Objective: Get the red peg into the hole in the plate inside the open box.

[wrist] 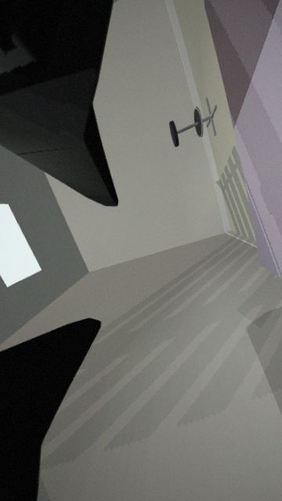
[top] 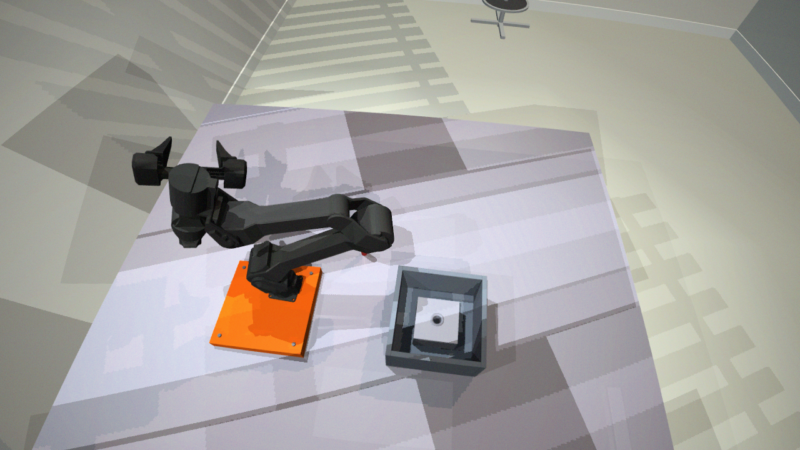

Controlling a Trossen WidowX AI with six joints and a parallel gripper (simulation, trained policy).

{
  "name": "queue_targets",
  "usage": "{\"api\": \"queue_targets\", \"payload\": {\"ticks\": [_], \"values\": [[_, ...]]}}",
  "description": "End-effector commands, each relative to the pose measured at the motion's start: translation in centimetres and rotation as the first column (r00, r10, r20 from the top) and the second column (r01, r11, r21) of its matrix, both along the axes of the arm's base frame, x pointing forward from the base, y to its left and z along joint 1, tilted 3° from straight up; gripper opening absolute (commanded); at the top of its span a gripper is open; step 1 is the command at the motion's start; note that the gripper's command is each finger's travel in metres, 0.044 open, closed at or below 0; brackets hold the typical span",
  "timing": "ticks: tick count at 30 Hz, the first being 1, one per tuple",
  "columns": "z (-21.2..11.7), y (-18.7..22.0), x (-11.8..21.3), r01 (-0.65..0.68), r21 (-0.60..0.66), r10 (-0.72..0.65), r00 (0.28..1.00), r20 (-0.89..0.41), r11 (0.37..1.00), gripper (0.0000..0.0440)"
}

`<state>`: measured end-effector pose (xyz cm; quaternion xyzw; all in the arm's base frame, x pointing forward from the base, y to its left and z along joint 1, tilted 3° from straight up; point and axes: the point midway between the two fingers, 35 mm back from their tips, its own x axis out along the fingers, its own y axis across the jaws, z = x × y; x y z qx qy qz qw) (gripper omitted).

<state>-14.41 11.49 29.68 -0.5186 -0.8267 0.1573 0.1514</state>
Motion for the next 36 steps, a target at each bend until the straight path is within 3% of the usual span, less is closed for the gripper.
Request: {"api": "queue_targets", "payload": {"ticks": [1,3,10,19,27,36], "values": [[0.0,-0.3,-0.3,-0.018,0.014,0.018,0.999,0.026,1.0,0.0419],[-0.2,-0.8,-1.0,-0.056,0.041,0.053,0.995,0.079,0.998,0.044],[-0.9,-3.2,-3.3,-0.202,0.119,0.165,0.95,0.264,0.972,0.044],[-2.0,-6.9,-5.7,-0.403,0.202,0.266,0.833,0.485,0.893,0.044],[-3.2,-10.7,-7.1,-0.579,0.255,0.303,0.694,0.653,0.775,0.044],[-4.6,-15.3,-7.7,-0.755,0.291,0.281,0.528,0.802,0.588,0.044]]}}
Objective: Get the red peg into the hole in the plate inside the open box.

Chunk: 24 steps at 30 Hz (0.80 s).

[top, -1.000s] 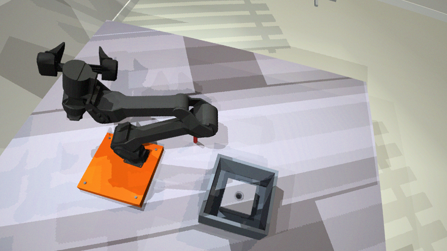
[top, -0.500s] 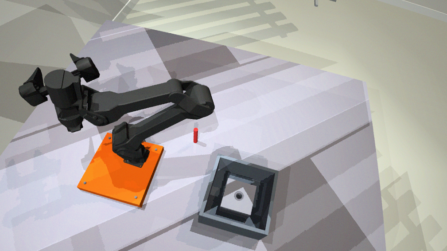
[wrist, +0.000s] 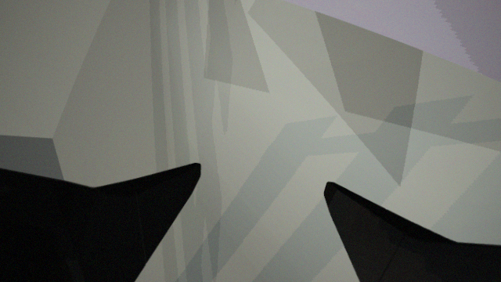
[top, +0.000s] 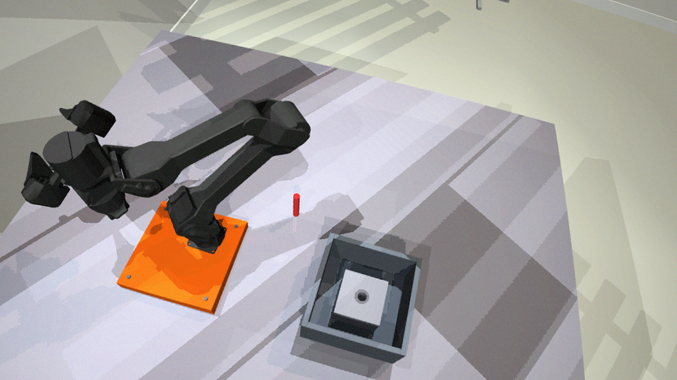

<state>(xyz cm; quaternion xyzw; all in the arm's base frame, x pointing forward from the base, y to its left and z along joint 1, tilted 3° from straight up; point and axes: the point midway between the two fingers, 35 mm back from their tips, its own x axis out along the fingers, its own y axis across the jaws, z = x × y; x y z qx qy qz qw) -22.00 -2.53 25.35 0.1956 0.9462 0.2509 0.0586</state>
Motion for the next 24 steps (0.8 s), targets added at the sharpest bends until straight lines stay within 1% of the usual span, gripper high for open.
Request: {"api": "queue_targets", "payload": {"ticks": [1,7,12,18,24], "values": [[-0.4,-1.8,-0.1,-0.079,0.074,0.076,0.996,0.052,0.994,0.044],[-1.2,-5.0,0.2,-0.225,0.199,0.199,0.969,0.144,0.954,0.044],[-1.9,-7.7,0.8,-0.348,0.294,0.292,0.931,0.218,0.89,0.044],[-2.5,-10.8,2.1,-0.487,0.397,0.39,0.87,0.303,0.778,0.044],[-3.1,-13.9,3.9,-0.605,0.484,0.47,0.796,0.382,0.632,0.044]]}}
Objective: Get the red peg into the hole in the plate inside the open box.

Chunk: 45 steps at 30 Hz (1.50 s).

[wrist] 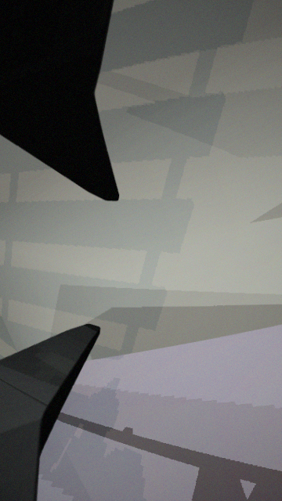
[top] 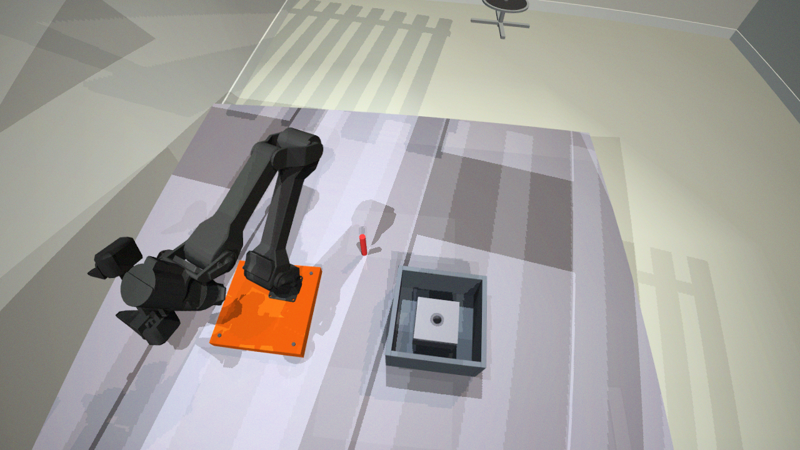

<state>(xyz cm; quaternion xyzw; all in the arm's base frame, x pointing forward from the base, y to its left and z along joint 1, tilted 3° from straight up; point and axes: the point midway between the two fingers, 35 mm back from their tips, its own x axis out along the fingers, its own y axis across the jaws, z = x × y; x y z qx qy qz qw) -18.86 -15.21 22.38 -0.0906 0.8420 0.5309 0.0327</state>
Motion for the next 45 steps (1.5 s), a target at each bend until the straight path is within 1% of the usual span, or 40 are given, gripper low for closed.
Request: {"api": "queue_targets", "payload": {"ticks": [1,5,9,13,18,24,32,38,45], "values": [[-0.2,-1.7,1.1,-0.089,0.078,0.089,0.996,0.012,0.993,0.044],[-0.5,-3.6,2.6,-0.194,0.168,0.192,0.981,0.028,0.967,0.044],[-0.8,-5.3,4.3,-0.295,0.253,0.293,0.955,0.044,0.922,0.044],[-1.0,-6.9,6.3,-0.389,0.333,0.392,0.918,0.063,0.859,0.044],[-1.2,-8.6,8.9,-0.493,0.427,0.508,0.857,0.087,0.758,0.044],[-1.3,-10.2,12.5,-0.591,0.528,0.635,0.763,0.12,0.61,0.044],[-1.4,-11.4,17.6,-0.665,0.642,0.775,0.608,0.17,0.381,0.044],[-1.5,-11.6,21.5,-0.675,0.71,0.855,0.475,0.211,0.199,0.0439],[-1.5,-11.0,26.1,-0.635,0.772,0.914,0.307,0.265,-0.011,0.0438]]}}
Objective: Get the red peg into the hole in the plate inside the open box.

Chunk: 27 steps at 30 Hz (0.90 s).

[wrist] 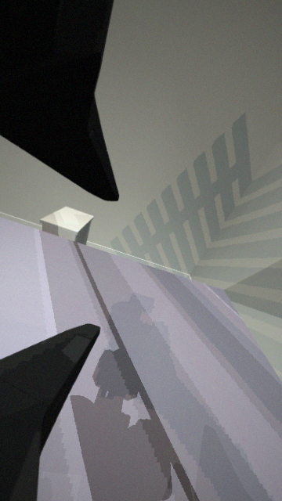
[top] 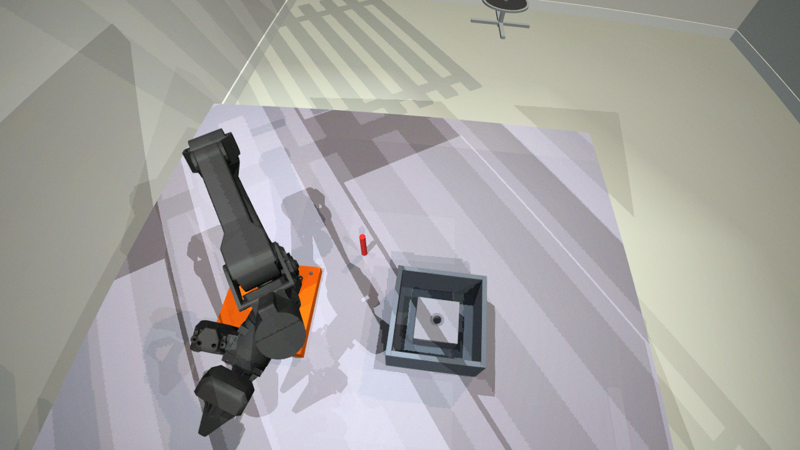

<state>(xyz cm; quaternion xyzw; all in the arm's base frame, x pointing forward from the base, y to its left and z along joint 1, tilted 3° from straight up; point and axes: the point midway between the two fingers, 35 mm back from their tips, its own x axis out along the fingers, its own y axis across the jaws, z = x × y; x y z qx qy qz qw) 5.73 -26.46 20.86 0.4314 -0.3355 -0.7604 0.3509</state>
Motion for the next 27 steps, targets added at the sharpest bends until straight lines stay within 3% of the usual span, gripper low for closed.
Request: {"api": "queue_targets", "payload": {"ticks": [1,13,27], "values": [[0.0,0.4,2.2,-0.102,0.048,0.104,0.994,-0.037,0.994,0.0437],[-0.1,3.8,9.4,-0.431,0.216,0.465,0.874,-0.14,0.876,0.0434],[-0.6,10.6,15.9,-0.698,0.416,0.806,0.562,-0.185,0.583,0.0428]]}}
